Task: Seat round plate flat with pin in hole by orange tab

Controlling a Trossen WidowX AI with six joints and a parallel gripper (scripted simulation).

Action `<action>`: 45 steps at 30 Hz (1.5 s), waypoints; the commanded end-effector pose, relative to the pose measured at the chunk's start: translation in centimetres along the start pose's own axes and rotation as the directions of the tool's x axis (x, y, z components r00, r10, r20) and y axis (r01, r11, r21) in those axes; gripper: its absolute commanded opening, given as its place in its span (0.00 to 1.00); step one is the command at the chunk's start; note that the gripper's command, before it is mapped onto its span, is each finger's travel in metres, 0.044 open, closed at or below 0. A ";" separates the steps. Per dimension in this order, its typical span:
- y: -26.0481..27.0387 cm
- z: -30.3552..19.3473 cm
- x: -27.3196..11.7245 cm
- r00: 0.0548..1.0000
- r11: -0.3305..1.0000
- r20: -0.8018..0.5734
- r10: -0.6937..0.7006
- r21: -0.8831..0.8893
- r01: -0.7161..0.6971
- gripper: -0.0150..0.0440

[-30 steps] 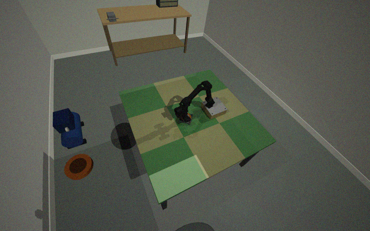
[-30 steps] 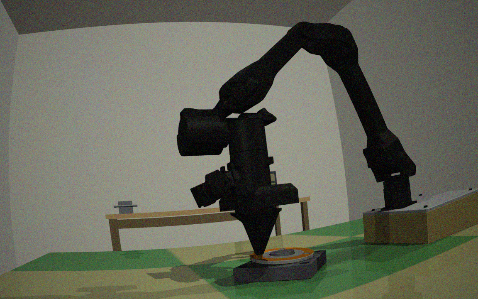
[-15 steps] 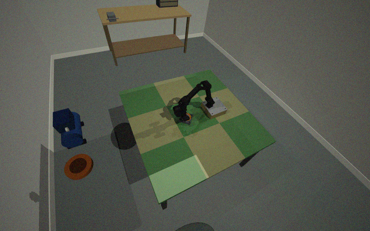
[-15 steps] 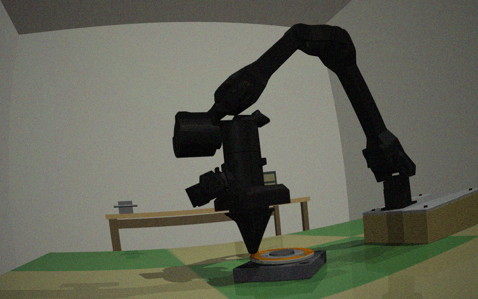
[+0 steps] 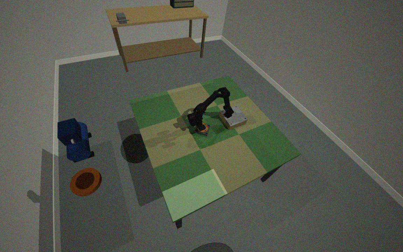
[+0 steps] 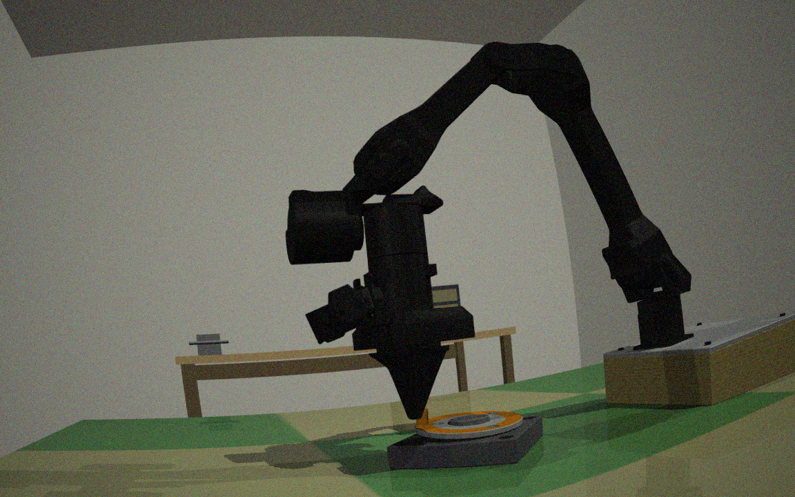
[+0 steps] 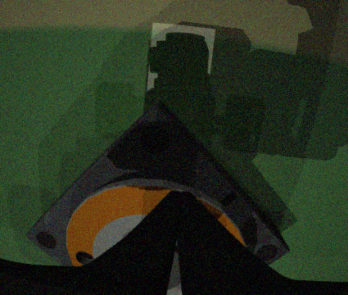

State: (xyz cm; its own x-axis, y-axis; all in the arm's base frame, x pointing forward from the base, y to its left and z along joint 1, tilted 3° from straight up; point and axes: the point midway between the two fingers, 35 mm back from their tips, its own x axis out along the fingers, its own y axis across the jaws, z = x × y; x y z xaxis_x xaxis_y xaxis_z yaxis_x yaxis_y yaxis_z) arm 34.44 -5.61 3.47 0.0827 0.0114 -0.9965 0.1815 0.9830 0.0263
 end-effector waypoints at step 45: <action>-1.1 -0.9 -3.5 1.000 1.000 -0.008 -0.002 0.005 0.002 0.25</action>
State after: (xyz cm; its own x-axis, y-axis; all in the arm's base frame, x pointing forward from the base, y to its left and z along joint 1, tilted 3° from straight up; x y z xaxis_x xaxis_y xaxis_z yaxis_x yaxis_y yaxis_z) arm 33.04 -6.61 6.92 0.0752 0.0106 -0.9971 0.1869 0.9821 0.0245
